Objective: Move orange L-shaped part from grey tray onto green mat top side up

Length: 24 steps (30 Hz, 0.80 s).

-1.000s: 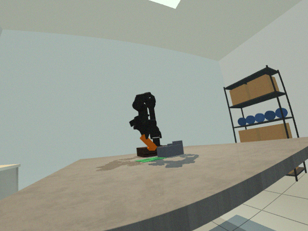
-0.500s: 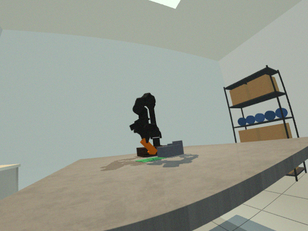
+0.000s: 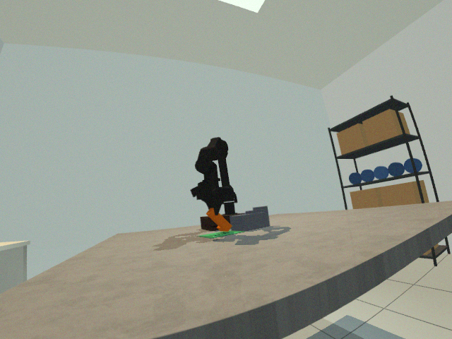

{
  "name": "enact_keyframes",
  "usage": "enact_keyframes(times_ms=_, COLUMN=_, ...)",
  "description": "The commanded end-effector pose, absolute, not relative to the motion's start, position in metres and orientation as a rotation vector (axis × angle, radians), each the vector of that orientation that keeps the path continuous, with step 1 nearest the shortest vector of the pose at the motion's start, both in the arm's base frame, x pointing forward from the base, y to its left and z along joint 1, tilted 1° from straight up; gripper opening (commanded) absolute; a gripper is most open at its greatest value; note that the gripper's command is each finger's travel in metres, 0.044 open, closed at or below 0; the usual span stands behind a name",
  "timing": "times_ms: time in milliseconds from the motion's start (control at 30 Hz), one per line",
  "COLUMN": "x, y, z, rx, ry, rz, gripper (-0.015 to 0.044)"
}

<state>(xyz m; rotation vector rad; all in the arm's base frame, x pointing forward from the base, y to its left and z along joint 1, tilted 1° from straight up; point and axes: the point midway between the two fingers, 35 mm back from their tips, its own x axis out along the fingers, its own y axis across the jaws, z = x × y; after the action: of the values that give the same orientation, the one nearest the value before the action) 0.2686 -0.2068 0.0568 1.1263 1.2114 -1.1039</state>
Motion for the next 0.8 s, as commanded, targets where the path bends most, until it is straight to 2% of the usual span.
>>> enact_keyframes(times_ms=0, x=0.2671, y=-0.2049, z=0.0531, rx=1.128, ry=1.222, rz=-1.101, gripper=0.0000)
enact_keyframes(times_ms=667, x=0.2675, y=-0.2060, z=0.0541, rx=1.127, ry=1.217, rz=-1.105, gripper=0.0000)
enact_keyframes(times_ms=767, x=0.2675, y=-0.2060, z=0.0541, rx=1.127, ry=1.217, rz=-1.105, gripper=0.0079)
